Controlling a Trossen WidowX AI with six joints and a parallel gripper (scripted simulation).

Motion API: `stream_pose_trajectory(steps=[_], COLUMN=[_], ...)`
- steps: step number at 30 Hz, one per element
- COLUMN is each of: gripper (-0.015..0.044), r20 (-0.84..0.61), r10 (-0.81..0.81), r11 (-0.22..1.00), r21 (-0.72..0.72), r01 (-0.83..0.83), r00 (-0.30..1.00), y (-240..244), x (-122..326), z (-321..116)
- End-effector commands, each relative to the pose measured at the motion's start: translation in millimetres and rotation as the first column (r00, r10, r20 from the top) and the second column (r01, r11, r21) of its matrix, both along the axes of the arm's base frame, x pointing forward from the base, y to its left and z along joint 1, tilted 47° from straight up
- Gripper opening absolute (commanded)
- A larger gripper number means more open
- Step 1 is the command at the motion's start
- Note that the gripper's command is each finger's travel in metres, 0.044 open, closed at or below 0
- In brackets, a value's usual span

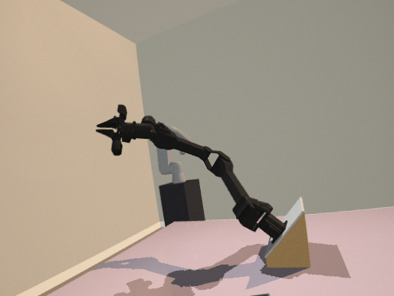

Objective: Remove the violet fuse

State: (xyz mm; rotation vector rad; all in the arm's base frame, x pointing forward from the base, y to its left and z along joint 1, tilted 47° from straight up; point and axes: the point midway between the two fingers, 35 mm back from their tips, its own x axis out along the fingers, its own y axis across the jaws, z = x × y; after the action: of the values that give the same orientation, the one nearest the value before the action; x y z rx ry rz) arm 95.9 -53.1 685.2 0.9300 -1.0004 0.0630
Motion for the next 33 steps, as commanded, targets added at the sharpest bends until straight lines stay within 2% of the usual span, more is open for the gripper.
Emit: stream_pose_trajectory(steps=[1,9,16,23,26,30,33], gripper=[0.0074,0.0074,0.0074,0.0074,0.0074,0.0074,0.0074], r20=[-0.224,-0.581,-0.739,-0.728,-0.674,-0.542,-0.412], r10=[-0.076,-0.252,-0.446,-0.612,-0.711,-0.835,-0.909], r11=[0.996,0.946,0.825,0.670,0.555,0.367,0.212], r21=[-0.072,-0.318,-0.558,-0.685,-0.713,-0.678,-0.586], r01=[0.061,0.070,-0.086,-0.288,-0.428,-0.637,-0.782], r00=[0.972,0.774,0.505,0.308,0.201,0.095,0.063], y=[2,20,45,63,73,86,95], x=[69,180,256,295,311,324,327], z=[-29,-103,-189,-260,-305,-368,-415])
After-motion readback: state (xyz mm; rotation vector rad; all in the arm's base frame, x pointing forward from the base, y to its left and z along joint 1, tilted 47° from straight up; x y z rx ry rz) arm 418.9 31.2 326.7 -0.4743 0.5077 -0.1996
